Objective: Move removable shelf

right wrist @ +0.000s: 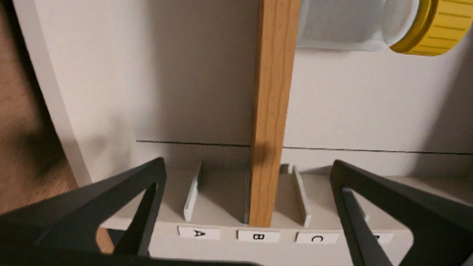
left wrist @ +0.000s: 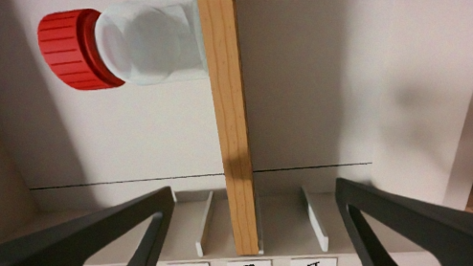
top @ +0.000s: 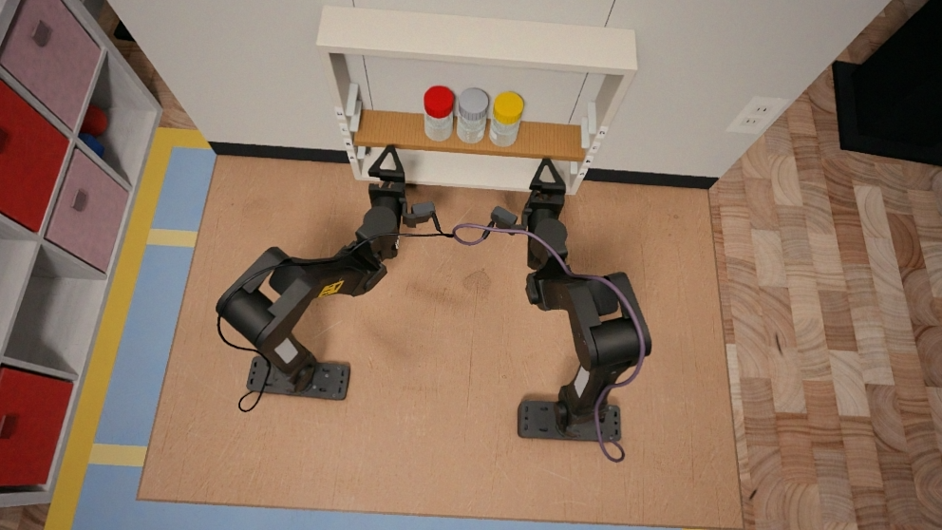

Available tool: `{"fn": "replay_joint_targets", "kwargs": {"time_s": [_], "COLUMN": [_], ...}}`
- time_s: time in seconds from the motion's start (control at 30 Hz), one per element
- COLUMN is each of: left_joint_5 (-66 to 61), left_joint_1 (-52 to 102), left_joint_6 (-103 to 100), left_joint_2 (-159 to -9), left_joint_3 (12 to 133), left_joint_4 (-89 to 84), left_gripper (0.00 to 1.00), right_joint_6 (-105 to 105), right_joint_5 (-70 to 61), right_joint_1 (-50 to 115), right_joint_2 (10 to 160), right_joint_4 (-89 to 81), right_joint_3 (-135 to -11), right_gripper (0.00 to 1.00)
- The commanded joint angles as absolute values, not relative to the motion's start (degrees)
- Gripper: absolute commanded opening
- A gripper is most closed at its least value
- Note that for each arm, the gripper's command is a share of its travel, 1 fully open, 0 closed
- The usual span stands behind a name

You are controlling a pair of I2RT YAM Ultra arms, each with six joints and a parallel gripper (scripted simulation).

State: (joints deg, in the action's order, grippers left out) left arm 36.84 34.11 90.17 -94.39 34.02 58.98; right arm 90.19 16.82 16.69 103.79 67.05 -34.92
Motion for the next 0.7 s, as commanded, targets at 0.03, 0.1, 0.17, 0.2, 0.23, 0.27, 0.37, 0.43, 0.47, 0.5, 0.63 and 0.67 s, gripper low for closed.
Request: {"fn": "replay_joint_targets", "kwargs": {"time_s": [0.03,0.1,0.17,0.2,0.23,0.27,0.37,0.43,0.47,0.5,0.63,0.67], "left_joint_5": [35.44,35.30,35.15,35.01,34.87,34.73,34.32,34.05,33.92,33.79,33.27,33.27], "left_joint_1": [33.13,32.99,32.84,32.70,32.56,32.42,32.01,31.74,31.61,31.48,30.96,30.96], "left_joint_6": [90.01,90.01,90.01,90.01,90.01,90.01,90.01,90.01,90.01,90.01,90.01,90.01], "left_joint_2": [-95.50,-95.71,-95.94,-96.14,-96.33,-96.53,-97.15,-97.56,-97.76,-97.96,-98.78,-98.78], "left_joint_3": [36.54,36.77,37.04,37.27,37.49,37.72,38.44,38.93,39.17,39.41,40.40,40.40], "left_joint_4": [58.98,58.95,58.91,58.88,58.85,58.82,58.72,58.64,58.60,58.56,58.39,58.39], "left_gripper": [1.00,1.00,1.00,1.00,1.00,1.00,1.00,1.00,1.00,1.00,1.00,1.00], "right_joint_6": [90.02,90.02,90.02,90.02,90.02,90.02,90.02,90.02,90.02,90.02,90.02,90.02], "right_joint_5": [15.91,15.85,15.79,15.72,15.66,15.60,15.41,15.29,15.24,15.18,14.95,14.95], "right_joint_1": [15.86,15.80,15.74,15.67,15.61,15.55,15.36,15.24,15.19,15.13,14.90,14.90], "right_joint_2": [104.55,104.76,105.00,105.19,105.38,105.57,106.17,106.58,106.78,106.98,107.77,107.77], "right_joint_4": [66.65,66.56,66.46,66.38,66.29,66.20,65.92,65.73,65.63,65.53,65.13,65.13], "right_joint_3": [-37.91,-38.21,-38.55,-38.83,-39.10,-39.39,-40.27,-40.86,-41.16,-41.46,-42.66,-42.66], "right_gripper": [1.00,1.00,1.00,1.00,1.00,1.00,1.00,1.00,1.00,1.00,1.00,1.00]}}
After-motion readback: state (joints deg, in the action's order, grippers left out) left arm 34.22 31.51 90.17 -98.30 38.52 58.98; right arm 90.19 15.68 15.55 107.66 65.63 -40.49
